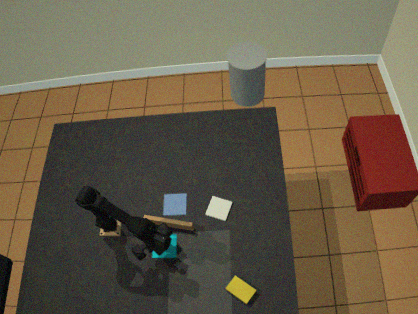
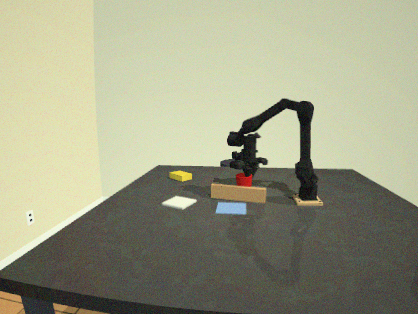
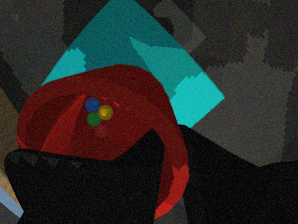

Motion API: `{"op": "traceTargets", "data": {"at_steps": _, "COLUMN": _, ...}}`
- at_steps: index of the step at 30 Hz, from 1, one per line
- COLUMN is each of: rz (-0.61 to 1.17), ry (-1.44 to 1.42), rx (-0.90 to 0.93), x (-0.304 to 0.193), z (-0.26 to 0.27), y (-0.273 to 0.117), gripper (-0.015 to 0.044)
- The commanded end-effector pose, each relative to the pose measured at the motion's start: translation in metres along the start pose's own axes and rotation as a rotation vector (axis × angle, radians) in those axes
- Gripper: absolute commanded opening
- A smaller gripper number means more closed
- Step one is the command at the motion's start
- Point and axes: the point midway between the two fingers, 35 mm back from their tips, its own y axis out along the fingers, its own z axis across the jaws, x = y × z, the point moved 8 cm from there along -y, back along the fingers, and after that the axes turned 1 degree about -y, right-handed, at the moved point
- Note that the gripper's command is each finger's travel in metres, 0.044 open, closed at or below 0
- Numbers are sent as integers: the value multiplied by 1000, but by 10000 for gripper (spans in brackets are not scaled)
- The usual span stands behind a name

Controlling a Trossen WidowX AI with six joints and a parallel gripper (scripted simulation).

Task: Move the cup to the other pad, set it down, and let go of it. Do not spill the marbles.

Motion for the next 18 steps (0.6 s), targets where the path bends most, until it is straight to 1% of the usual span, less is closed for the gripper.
{"op": "traceTargets", "data": {"at_steps": 1, "rz": 6, "ry": -3, "rx": 1, "x": -2, "z": -1, "y": 5, "gripper": 0}}
{"op": "traceTargets", "data": {"at_steps": 15, "rz": 1, "ry": 0, "rx": -1, "x": 0, "z": 0, "y": 3, "gripper": 0}}
{"op": "traceTargets", "data": {"at_steps": 18, "rz": 1, "ry": 0, "rx": -1, "x": 0, "z": 0, "y": 3, "gripper": 79}}
